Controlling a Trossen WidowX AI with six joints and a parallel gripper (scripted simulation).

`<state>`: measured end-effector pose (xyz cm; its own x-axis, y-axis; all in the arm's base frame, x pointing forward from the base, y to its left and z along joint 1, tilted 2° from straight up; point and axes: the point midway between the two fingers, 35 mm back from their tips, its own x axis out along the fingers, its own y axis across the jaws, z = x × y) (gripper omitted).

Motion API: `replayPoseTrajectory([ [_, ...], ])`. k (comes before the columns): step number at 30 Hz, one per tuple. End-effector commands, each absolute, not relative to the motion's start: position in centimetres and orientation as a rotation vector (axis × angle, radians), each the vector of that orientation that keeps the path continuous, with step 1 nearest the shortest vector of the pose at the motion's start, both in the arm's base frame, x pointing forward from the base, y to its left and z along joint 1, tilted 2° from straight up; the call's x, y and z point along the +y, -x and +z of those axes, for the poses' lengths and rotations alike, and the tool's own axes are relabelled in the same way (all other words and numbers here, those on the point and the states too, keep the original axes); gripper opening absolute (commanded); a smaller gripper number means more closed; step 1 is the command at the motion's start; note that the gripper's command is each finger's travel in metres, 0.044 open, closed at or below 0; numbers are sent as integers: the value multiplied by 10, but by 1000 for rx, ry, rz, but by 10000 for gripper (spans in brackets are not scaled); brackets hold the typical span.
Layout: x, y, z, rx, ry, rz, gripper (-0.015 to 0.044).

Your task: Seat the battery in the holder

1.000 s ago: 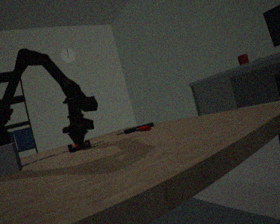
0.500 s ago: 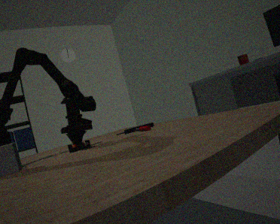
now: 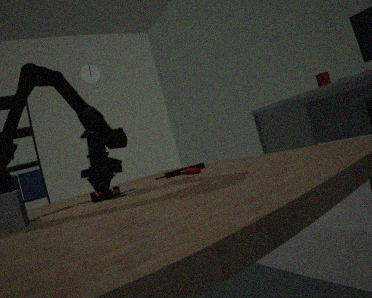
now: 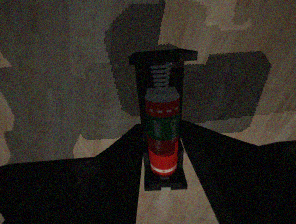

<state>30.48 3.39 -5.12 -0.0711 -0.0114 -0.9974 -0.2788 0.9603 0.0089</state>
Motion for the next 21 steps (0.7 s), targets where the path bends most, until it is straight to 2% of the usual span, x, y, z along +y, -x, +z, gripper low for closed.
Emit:
replayPoseTrajectory([
  [1,34,-305,-50,1630,228,226,174],
  [15,34,-305,-36,1631,225,223,174],
  [21,36,-304,10,1633,225,224,332],
])
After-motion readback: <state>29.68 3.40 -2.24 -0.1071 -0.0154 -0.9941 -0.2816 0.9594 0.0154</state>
